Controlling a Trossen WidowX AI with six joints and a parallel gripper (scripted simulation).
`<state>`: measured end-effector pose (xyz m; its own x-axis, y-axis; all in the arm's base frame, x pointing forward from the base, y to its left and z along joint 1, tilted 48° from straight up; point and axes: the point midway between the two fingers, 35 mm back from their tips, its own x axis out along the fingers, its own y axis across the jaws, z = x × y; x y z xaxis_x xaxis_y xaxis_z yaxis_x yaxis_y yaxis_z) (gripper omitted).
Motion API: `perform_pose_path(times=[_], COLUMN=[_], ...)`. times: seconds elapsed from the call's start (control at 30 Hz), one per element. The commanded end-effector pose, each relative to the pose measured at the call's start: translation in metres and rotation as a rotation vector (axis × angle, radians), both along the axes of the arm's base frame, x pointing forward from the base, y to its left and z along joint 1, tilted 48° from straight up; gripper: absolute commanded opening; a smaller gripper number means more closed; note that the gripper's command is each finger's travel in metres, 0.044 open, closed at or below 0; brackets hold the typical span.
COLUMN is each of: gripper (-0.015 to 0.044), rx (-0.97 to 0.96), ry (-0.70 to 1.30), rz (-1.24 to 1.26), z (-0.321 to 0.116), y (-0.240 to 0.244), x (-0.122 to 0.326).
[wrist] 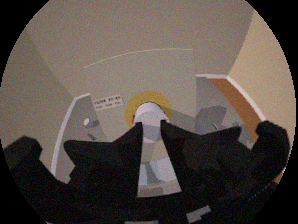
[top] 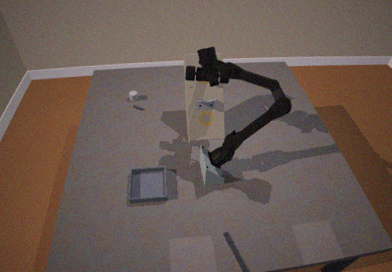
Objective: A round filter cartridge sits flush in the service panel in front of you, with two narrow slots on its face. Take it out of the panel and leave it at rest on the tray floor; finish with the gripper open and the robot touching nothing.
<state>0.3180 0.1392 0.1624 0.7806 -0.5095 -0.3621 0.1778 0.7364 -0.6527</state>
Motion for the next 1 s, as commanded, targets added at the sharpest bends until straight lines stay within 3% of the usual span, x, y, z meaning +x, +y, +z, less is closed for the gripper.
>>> perform_pose_path(times=[0.0, 0.3, 0.97], gripper=[0.0, 0.0, 0.0], rx=[-0.001, -0.016, -0.017], ry=[0.013, 0.012, 0.012], rz=[0.021, 0.03, 0.03], z=[0.004, 0.01, -0.03], y=[0.01, 0.014, -0.024], x=[-0.013, -0.026, -0.058])
